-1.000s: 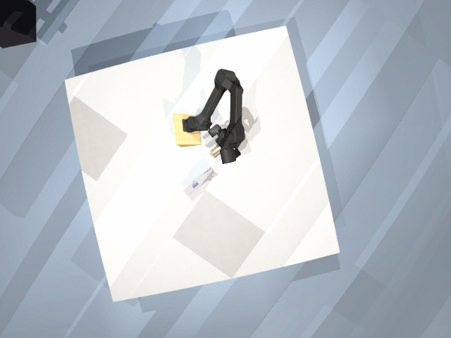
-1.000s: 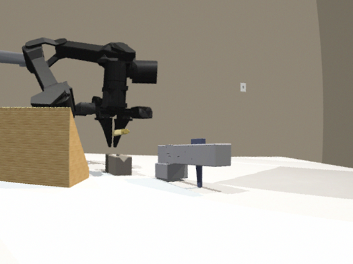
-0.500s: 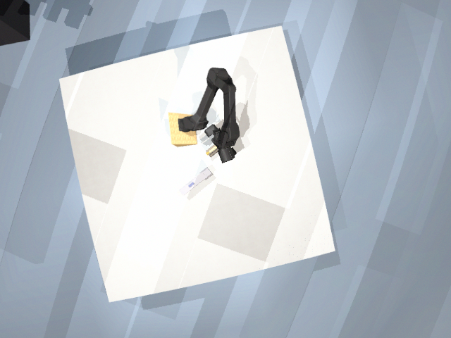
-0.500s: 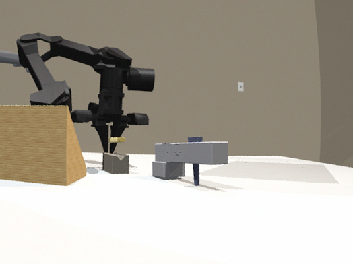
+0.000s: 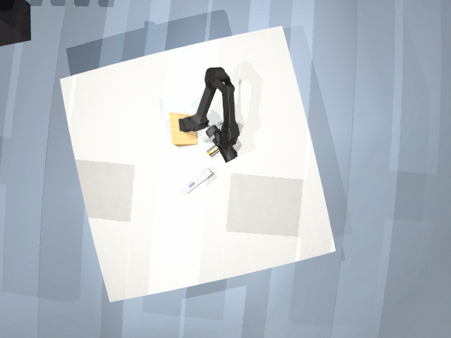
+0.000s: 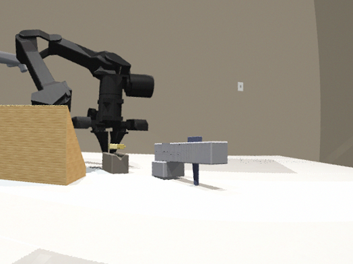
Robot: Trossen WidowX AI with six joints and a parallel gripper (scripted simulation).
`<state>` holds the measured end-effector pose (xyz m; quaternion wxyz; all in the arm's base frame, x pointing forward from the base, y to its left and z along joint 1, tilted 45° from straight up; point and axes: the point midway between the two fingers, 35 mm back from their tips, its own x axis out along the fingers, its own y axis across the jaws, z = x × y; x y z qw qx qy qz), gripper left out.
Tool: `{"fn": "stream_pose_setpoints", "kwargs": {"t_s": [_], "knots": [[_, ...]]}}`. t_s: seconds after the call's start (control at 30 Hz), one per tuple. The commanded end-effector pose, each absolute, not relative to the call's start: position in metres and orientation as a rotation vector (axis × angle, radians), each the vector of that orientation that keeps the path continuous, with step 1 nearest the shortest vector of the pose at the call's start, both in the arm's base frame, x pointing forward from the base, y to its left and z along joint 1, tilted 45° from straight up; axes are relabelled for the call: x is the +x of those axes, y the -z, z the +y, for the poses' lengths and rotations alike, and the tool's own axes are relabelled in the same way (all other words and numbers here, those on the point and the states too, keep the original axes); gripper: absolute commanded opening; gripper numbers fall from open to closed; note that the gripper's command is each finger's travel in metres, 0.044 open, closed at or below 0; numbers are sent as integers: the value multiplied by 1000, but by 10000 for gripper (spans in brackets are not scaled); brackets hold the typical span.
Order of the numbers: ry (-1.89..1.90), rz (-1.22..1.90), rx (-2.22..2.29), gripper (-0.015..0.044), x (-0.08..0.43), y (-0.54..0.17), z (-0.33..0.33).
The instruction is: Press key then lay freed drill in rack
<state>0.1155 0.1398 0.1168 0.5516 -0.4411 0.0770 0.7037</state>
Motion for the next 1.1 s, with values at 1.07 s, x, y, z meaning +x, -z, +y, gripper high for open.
{"fn": "stream_pose_setpoints", "kwargs": {"t_s": [1.07], "knots": [[-1663, 188, -1043, 0, 115, -99, 152]]}}
